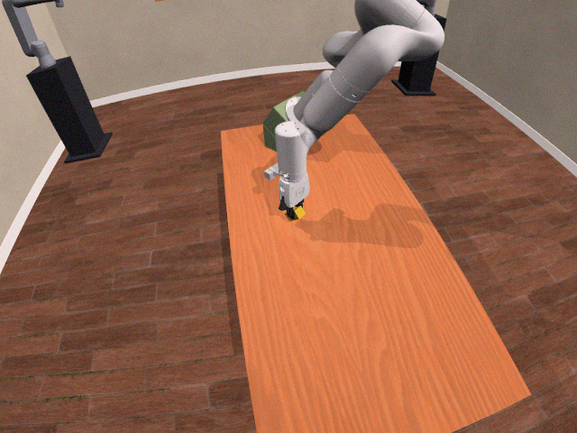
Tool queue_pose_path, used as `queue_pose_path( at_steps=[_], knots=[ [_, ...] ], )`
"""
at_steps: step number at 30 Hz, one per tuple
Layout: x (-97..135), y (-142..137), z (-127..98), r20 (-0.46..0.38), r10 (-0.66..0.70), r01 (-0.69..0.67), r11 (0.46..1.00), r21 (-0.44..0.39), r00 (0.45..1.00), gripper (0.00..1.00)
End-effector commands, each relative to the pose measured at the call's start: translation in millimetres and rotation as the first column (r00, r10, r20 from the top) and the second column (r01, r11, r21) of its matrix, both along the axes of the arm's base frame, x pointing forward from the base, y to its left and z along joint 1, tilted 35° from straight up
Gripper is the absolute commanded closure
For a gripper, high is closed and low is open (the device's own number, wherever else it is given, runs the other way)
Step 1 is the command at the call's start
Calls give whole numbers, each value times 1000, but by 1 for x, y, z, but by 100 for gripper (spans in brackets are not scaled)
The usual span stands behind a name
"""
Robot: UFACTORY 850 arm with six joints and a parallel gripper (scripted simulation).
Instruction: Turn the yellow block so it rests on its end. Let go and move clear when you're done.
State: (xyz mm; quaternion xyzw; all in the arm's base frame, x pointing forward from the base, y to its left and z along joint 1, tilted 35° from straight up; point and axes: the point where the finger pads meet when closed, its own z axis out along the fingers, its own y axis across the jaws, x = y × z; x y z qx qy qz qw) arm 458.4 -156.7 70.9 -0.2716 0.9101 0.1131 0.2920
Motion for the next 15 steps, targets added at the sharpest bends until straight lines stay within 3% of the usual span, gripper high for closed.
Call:
queue_pose_path(
  at_steps=[1, 7, 15],
  knots=[
    [0, 0, 0, 4, -1, 1, 1000, -1, 1000, 66],
    [0, 0, 0, 20, 1, -1, 1000, 14, 1000, 66],
    [-1, -1, -2, 215, -28, -4, 989, 145, 976, 66]
  ],
)
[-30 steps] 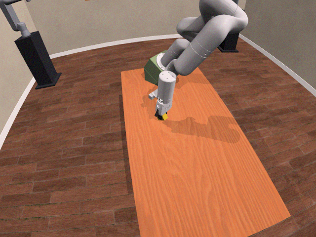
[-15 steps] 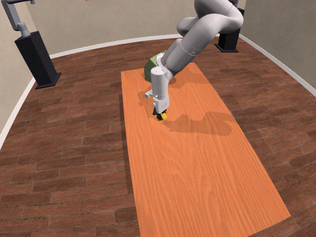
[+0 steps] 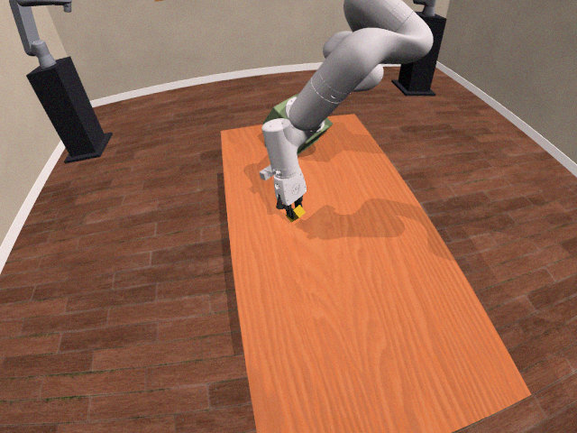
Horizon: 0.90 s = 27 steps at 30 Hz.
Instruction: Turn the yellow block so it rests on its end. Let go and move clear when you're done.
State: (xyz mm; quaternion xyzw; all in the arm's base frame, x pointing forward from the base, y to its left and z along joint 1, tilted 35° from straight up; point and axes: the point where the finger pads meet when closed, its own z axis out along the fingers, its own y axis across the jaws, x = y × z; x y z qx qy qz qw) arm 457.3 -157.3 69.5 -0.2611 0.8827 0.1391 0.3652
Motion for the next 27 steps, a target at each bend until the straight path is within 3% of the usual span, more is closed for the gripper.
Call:
queue_pose_path(
  at_steps=[1, 12, 20, 27],
  knots=[
    [-2, -2, -2, 87, -10, 6, 999, 47, 996, 66],
    [-2, -2, -2, 93, -10, 6, 999, 51, 996, 66],
    [-3, -2, -4, 282, -45, -8, 983, 184, 958, 66],
    [-4, -3, -7, 295, -50, -8, 981, 193, 954, 66]
  ],
)
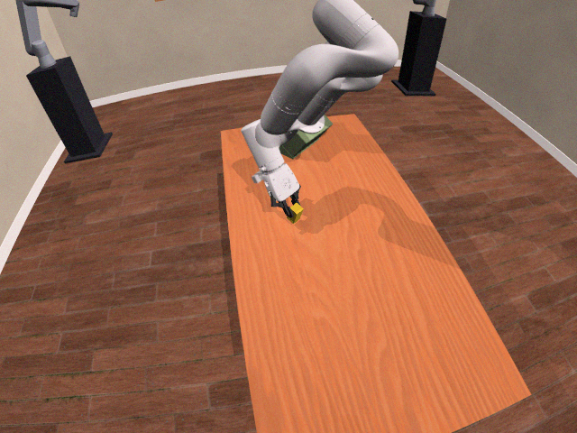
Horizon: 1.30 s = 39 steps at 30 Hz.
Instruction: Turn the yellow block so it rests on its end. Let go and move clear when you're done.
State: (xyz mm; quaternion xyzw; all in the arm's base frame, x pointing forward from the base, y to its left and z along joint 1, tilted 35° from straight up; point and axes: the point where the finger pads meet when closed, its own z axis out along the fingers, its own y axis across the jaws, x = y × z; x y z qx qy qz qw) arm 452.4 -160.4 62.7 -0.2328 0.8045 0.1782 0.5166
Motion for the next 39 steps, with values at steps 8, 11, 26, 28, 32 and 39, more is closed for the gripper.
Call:
queue_pose_path(
  at_steps=[8, 11, 26, 28, 32, 39],
  knots=[
    [1, 0, -1, 39, 1, -2, 1000, 25, 999, 66],
    [1, 0, -3, 109, -5, -3, 997, 72, 994, 66],
    [-1, -1, -4, 164, -16, -2, 994, 109, 986, 66],
    [0, -1, -4, 164, -16, -2, 994, 109, 986, 66],
    [0, 0, -6, 164, -16, -2, 994, 109, 986, 66],
    [5, 4, -15, 164, -16, -2, 994, 109, 986, 66]
  ],
)
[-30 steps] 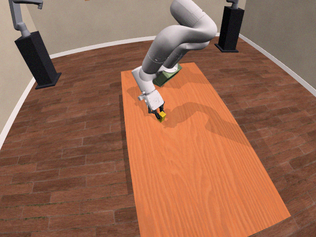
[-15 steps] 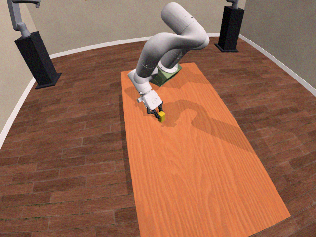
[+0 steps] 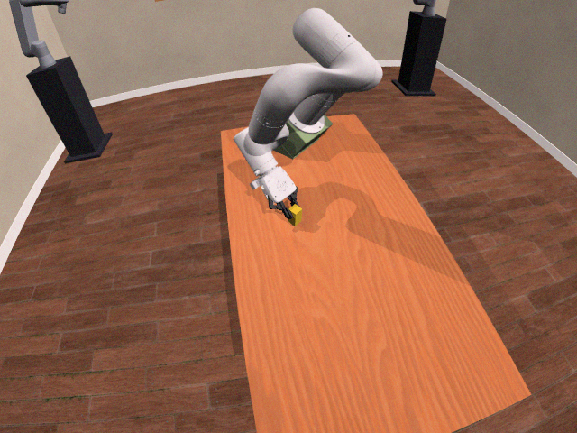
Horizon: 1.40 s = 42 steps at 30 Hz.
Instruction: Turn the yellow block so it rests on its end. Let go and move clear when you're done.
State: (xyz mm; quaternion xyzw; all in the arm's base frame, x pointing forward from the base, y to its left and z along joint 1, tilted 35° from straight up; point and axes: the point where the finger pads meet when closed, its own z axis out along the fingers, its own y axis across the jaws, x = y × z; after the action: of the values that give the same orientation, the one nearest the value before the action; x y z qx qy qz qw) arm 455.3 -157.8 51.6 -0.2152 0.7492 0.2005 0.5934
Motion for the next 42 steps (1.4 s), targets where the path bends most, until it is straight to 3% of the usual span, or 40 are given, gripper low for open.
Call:
queue_pose_path(
  at_steps=[1, 23, 24, 42],
  knots=[
    [3, 2, -5, 1, -1, 1, 1000, 0, 1000, 66],
    [7, 5, -13, 1, -1, 1, 1000, 0, 1000, 66],
    [7, 5, -13, 1, -1, 1, 1000, 0, 1000, 0],
    [7, 5, -13, 1, -1, 1, 1000, 0, 1000, 0]
  ],
)
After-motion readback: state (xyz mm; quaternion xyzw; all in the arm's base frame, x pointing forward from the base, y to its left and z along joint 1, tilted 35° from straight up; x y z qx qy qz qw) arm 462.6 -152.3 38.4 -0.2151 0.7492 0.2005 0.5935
